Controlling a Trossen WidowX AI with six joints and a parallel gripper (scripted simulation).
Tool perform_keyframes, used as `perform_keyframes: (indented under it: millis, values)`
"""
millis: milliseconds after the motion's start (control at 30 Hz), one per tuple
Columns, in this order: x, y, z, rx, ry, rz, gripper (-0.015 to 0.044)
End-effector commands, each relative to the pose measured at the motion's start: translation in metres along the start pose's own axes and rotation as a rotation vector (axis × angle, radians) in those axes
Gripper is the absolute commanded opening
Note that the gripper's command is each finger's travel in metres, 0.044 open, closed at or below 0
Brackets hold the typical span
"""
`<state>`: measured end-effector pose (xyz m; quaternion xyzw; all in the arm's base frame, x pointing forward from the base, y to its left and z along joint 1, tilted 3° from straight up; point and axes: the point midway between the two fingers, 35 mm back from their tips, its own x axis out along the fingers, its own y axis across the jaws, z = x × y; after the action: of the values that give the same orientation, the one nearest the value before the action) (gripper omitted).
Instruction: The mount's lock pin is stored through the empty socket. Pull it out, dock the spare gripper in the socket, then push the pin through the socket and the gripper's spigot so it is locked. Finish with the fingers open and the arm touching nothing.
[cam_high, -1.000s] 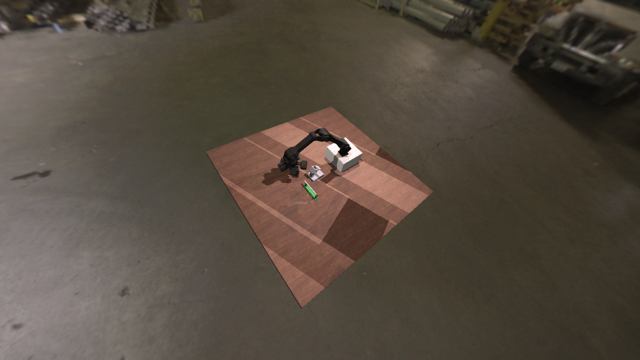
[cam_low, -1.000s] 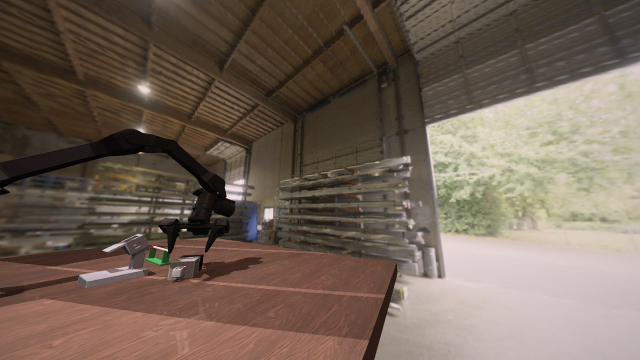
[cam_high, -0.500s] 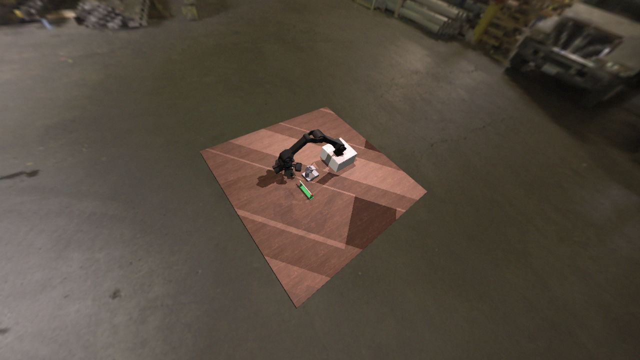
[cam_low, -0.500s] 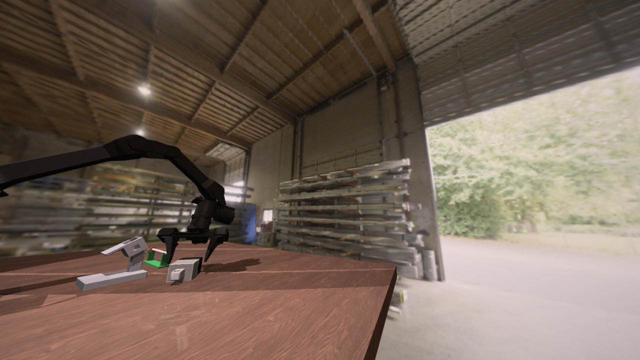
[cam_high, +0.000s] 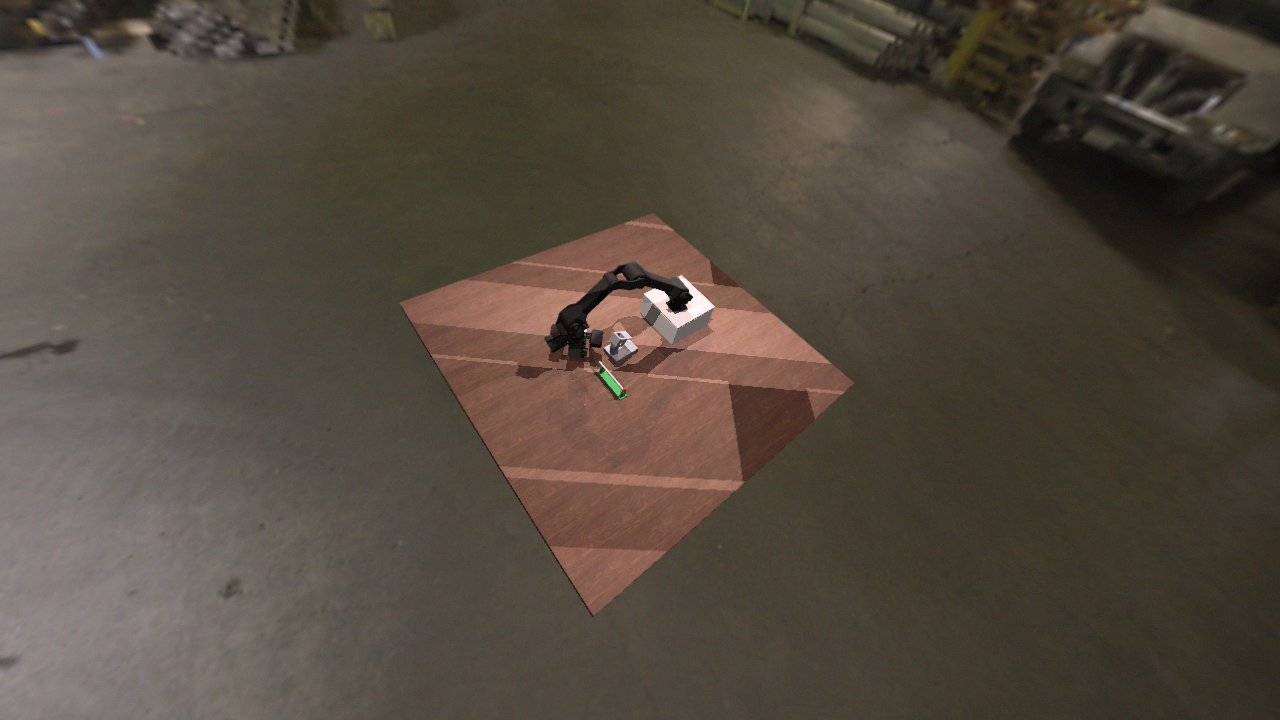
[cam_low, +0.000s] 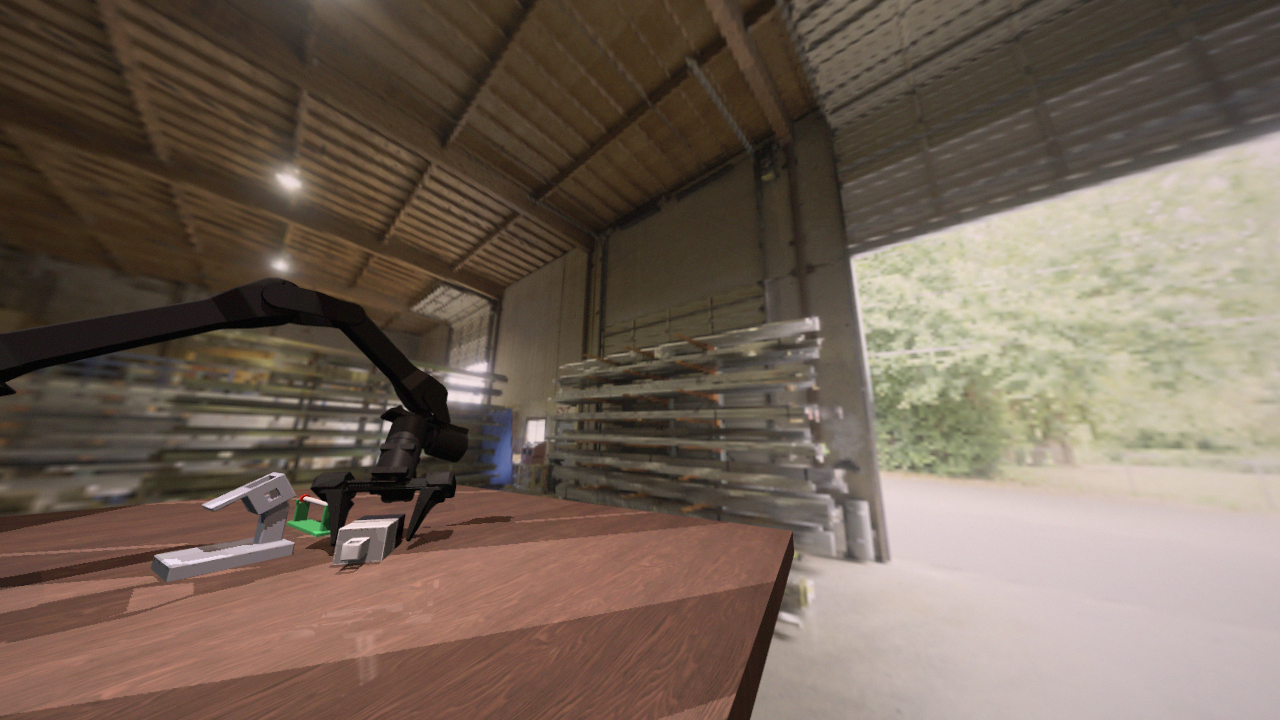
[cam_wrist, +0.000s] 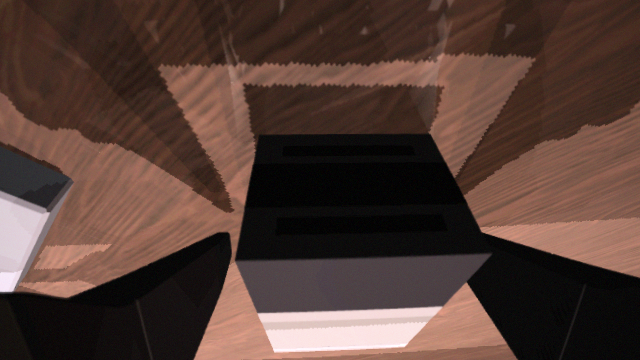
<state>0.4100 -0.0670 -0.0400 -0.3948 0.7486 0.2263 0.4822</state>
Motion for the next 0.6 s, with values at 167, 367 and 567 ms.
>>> perform_keyframes:
  millis: [167, 367, 567]
  values:
    - [0.0072, 0.0008, 0.0034, 0.002, 0.003, 0.002, 0.0387]
    - [0.0072, 0.0008, 0.0034, 0.002, 0.003, 0.002, 0.0269]
    - [0.0072, 0.0008, 0.0034, 0.002, 0.003, 0.002, 0.021]
